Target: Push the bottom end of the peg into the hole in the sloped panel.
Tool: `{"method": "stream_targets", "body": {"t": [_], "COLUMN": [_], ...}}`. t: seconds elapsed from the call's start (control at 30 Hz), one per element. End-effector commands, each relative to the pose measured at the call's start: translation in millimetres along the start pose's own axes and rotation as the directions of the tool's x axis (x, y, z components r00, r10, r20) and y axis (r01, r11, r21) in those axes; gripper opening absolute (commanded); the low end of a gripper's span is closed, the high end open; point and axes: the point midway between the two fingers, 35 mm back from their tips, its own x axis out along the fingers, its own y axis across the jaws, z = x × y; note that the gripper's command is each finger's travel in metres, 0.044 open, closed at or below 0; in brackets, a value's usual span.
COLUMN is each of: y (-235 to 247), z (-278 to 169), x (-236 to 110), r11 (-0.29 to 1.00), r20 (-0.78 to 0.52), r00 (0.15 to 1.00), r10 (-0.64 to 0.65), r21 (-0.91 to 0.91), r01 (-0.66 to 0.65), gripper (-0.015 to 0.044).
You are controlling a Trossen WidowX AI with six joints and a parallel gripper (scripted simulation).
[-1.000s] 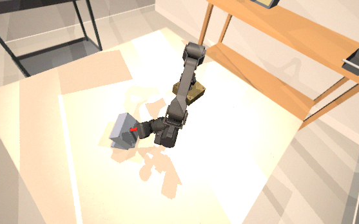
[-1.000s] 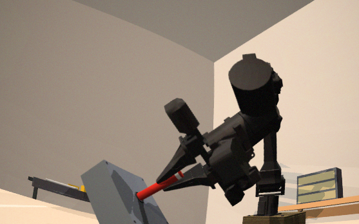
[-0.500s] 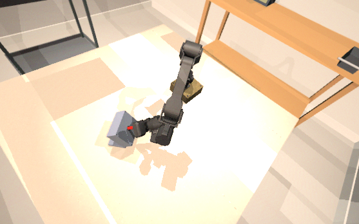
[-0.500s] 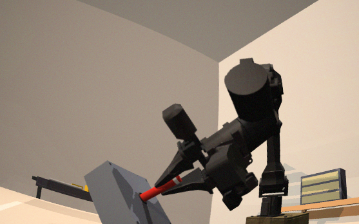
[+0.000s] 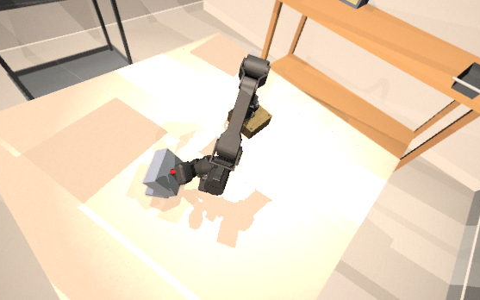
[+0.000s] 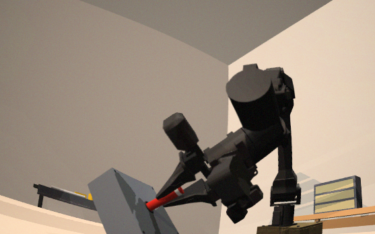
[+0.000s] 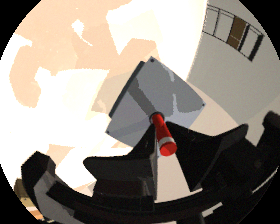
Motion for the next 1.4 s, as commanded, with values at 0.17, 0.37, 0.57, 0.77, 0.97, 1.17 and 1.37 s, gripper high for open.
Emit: {"method": "stream_targets", "body": {"t": [0.17,0.37,0.57,0.77,0.97,1.17,1.37], "y": [1,0,0,0,0,0,0], "z": [1,0,0,0,0,1,3], "x": [5,4,4,4,4,-1,-12], "r11": [1.0,1.0,1.0,1.0,1.0,1.0,1.0], "r20": [0.003,-0.001,-0.001,-0.001,-0.001,0.001,0.003], "r00": [1.0,1.0,1.0,1.0,1.0,1.0,1.0], "r10": [0.003,0.001,0.001,0.001,0.001,0.003,0.006], "r21": [-0.007,-0.001,-0.001,-0.001,-0.001,-0.002,-0.003], "r01": [-0.003,-0.001,-0.001,-0.001,-0.001,-0.003,-0.006], "gripper": [0.0,0.0,0.0,0.0157,0.0315,0.044,0.044]}}
